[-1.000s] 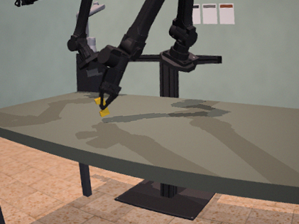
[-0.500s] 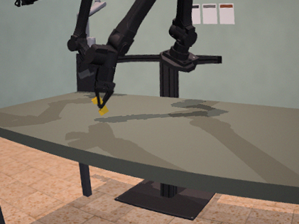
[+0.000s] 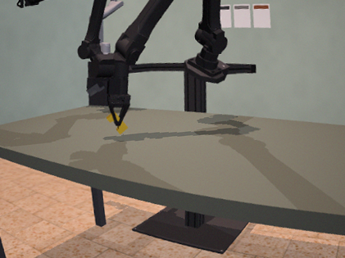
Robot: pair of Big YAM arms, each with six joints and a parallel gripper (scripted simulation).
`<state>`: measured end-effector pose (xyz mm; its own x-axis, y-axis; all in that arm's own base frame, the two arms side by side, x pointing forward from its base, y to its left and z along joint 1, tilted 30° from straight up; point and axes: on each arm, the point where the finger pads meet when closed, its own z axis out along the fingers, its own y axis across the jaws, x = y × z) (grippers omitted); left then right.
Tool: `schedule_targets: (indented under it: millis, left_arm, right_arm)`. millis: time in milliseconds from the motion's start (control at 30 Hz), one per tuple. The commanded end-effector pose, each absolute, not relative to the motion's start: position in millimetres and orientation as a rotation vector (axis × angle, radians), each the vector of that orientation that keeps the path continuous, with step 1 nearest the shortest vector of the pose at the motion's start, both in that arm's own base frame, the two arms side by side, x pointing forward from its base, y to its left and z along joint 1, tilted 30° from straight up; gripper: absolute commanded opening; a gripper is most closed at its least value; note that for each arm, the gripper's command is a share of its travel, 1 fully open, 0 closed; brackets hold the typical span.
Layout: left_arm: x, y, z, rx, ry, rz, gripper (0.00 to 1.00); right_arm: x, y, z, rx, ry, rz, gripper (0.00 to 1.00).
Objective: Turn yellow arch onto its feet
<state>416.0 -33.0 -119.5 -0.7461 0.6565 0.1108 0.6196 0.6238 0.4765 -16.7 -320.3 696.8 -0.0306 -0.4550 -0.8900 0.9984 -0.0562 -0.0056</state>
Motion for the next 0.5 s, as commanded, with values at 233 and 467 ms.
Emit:
schedule_targets:
  millis: [233, 467]
  left_arm:
    - [423, -34, -112, 1.007, 2.878, 0.840, 0.31]
    - [421, -40, -114, 1.031, 2.873, 0.839, 0.31]
  right_arm:
    - [-20, -312, 701, 0.879, 0.825, -1.455, 1.00]
    - [-20, -312, 701, 0.879, 0.825, -1.455, 1.00]
